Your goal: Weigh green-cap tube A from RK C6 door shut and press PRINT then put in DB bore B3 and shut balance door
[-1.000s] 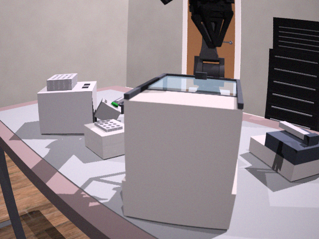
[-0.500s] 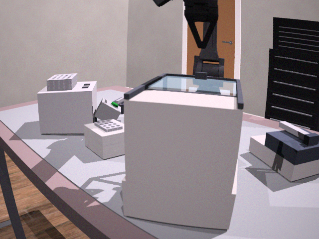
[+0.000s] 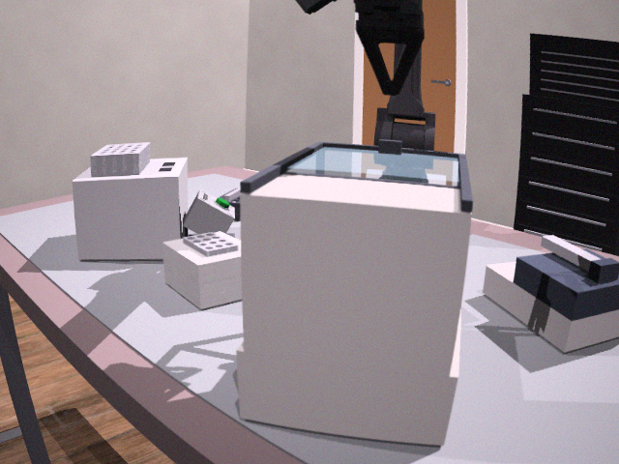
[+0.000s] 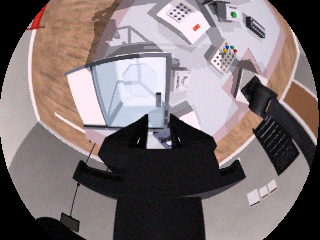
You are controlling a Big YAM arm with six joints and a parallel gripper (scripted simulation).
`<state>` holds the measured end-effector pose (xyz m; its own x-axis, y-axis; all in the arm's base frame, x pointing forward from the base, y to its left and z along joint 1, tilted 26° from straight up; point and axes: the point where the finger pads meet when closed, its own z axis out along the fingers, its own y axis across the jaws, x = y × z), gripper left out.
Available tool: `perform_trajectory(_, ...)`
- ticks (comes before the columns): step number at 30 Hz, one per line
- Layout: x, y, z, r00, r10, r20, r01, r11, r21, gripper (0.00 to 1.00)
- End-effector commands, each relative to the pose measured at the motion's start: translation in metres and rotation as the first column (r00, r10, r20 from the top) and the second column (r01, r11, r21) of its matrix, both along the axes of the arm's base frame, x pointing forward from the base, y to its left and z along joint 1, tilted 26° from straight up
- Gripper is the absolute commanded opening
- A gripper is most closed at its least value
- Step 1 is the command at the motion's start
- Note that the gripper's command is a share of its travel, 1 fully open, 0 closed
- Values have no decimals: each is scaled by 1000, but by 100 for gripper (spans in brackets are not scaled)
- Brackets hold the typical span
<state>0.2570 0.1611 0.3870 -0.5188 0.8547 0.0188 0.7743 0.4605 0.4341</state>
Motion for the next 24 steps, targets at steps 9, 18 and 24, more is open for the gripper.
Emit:
perform_trajectory(9,1,1,18,999,-11,31,11,1000,23,30)
perform_trajectory(18,1,1,18,999,-11,31,11,1000,23,30)
perform_trajectory(24,4,6,20,999,-12,41,10,999,32,30)
